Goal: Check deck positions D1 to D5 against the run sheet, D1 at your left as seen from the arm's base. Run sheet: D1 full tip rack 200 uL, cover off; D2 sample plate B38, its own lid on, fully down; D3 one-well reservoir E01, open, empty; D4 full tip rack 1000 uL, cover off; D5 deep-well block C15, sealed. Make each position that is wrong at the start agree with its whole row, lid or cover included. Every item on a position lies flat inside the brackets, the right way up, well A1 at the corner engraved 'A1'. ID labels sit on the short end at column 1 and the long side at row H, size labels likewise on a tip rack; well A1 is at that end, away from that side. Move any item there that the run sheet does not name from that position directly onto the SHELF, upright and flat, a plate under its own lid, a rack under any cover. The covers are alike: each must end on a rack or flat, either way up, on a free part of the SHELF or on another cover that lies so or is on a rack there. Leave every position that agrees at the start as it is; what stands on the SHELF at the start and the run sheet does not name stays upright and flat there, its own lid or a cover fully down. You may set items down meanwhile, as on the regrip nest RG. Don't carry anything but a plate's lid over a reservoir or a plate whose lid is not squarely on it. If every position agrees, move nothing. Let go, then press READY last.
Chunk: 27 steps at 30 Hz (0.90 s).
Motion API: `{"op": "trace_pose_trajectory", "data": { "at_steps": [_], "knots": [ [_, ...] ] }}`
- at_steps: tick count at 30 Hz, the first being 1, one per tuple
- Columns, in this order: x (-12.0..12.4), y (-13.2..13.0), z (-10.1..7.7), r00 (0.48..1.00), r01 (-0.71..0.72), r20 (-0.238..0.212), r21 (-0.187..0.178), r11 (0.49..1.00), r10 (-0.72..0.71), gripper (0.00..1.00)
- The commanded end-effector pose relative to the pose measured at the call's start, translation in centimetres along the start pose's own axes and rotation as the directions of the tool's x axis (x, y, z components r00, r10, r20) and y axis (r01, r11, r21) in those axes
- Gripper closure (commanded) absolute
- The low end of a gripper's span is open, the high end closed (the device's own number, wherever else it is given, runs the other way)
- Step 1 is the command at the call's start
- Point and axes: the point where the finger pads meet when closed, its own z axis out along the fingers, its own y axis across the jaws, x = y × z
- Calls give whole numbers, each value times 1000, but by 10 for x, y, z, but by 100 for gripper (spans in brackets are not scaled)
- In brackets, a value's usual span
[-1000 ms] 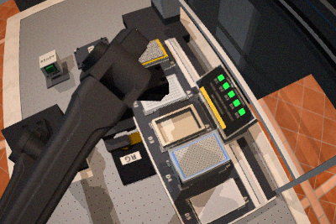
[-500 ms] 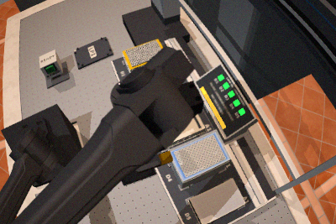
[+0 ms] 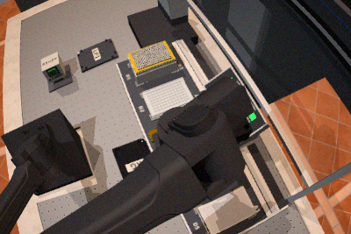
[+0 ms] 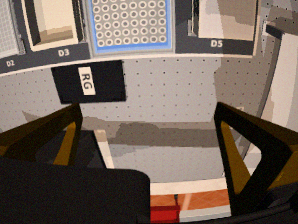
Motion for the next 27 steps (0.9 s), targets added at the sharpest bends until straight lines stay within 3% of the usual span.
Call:
{"op": "trace_pose_trajectory", "data": {
  "at_steps": [1,27],
  "knots": [
    [-22,-15,-6,1000,11,26,-7,1000,-11,0],
    [-89,-115,-4,1000,11,26,-1,1000,-11,0]
  ]
}}
